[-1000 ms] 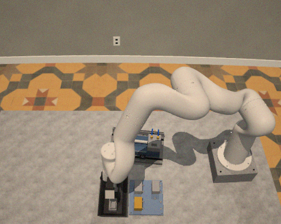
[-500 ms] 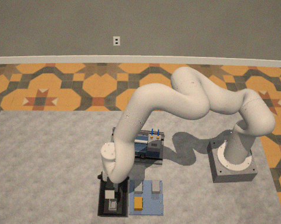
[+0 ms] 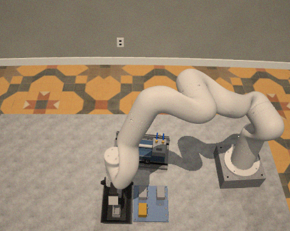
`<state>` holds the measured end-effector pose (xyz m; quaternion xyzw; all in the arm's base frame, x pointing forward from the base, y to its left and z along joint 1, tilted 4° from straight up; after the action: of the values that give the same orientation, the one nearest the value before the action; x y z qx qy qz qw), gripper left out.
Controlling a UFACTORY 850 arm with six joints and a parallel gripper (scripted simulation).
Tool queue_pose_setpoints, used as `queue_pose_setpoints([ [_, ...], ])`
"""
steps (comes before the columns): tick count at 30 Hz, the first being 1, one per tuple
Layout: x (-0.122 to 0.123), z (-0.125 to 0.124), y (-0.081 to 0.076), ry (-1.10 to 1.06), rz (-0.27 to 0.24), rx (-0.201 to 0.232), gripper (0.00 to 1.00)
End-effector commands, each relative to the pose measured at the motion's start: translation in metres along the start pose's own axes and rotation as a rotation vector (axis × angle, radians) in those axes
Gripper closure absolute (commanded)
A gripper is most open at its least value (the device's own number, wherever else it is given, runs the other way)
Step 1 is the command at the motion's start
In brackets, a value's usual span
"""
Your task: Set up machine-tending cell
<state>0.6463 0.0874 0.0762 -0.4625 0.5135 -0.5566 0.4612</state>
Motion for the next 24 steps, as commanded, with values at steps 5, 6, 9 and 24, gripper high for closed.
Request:
queue_pose_setpoints([
  [5,0.000,0.001,-0.001,0.000,0.001,0.002,0.31],
  [6,0.000,0.001,-0.001,0.000,0.001,0.002,0.31],
  [9,0.000,0.001,-0.001,0.000,0.001,0.002,0.31],
  [24,0.000,0.001,-0.029,0.000,0.001,0.002,0.31],
])
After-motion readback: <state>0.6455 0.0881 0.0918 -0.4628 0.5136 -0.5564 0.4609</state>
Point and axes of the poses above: the point where the finger pads meet when closed, its own y axis out along the fingers, its own z axis across the jaws, x = y × z, the point moved 9 cm from there along -y, back along the fingers, and after that the axes turned 3 degrees about y, right-handed, at the moved point
